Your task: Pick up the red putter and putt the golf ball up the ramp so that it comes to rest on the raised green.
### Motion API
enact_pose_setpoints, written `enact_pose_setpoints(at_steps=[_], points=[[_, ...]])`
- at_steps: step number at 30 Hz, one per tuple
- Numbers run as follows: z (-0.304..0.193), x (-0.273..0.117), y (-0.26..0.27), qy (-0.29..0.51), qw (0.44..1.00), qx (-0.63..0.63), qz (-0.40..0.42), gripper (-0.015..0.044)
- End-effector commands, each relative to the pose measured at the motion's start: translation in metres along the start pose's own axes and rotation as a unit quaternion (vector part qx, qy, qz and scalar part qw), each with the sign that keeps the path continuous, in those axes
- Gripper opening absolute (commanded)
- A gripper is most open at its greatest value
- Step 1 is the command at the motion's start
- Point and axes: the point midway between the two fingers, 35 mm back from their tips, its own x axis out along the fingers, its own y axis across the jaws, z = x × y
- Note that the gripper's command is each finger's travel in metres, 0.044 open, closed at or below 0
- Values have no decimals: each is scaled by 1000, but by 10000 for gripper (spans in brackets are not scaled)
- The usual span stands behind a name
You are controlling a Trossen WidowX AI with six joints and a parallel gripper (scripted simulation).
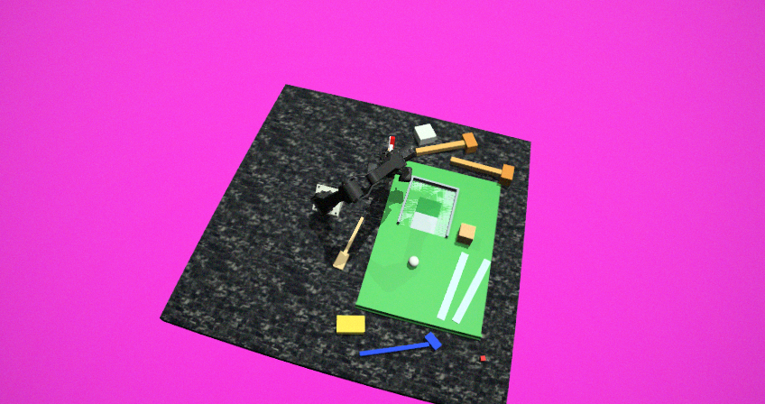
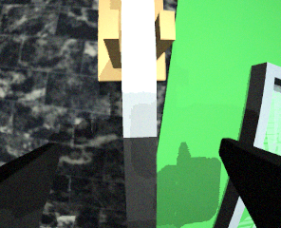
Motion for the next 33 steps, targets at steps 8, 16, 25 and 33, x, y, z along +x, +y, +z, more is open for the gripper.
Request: enact_pose_setpoints(at_steps=[8,16,25,33], points=[[-6,18,2,4,1000,-3,3,440],[-6,19,0,1,1000,1,1,414],[-6,19,0,1,1000,1,1,177],[-6,19,0,1,1000,1,1,26]])
